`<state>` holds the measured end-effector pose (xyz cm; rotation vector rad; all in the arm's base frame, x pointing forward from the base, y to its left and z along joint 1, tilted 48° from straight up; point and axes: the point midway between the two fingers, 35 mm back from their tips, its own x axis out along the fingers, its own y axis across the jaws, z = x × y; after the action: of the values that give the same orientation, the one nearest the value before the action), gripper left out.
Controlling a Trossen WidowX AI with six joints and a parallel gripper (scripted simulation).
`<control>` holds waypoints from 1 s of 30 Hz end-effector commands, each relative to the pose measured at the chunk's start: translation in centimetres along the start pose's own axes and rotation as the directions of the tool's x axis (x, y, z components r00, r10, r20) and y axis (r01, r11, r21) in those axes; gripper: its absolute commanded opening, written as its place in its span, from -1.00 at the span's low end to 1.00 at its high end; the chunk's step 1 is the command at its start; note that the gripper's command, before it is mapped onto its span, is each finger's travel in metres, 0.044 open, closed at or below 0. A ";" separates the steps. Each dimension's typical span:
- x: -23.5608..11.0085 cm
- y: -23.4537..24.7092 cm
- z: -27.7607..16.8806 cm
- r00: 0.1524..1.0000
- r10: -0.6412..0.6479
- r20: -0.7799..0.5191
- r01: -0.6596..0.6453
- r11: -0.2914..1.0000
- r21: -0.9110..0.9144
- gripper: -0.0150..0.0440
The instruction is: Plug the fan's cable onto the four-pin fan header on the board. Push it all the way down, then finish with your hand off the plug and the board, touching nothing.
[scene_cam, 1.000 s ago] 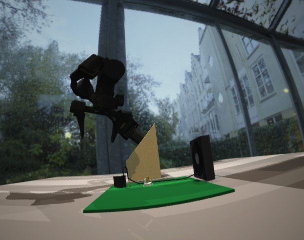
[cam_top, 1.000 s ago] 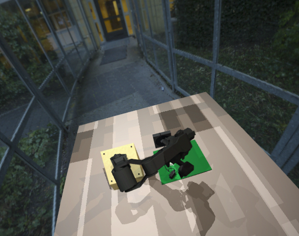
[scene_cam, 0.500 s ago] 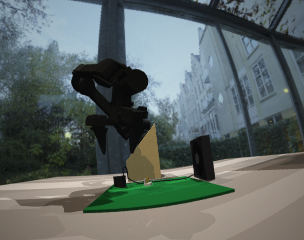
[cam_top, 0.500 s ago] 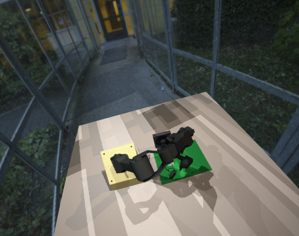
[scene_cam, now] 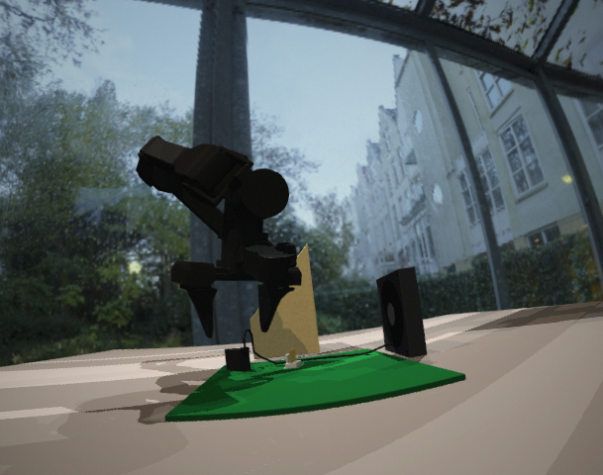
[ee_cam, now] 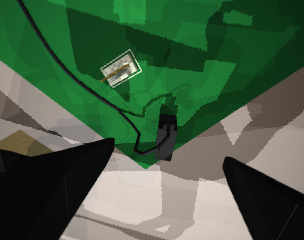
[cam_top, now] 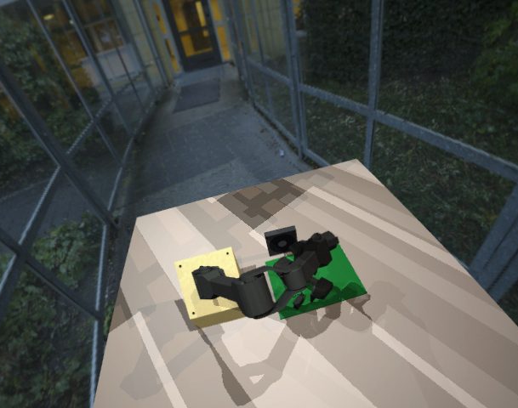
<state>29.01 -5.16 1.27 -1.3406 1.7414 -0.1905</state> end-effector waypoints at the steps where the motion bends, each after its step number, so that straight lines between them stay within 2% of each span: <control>1: 0.9 0.2 0.0 1.000 -0.001 -0.008 0.001 1.000 -0.009 1.00; 22: 3.3 0.2 0.5 1.000 -0.002 -0.010 0.002 1.000 -0.008 1.00; 30: 3.1 0.0 0.6 1.000 0.000 -0.005 0.000 1.000 -0.002 0.29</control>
<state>29.37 -7.51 -0.82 -1.3435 1.7461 -0.1925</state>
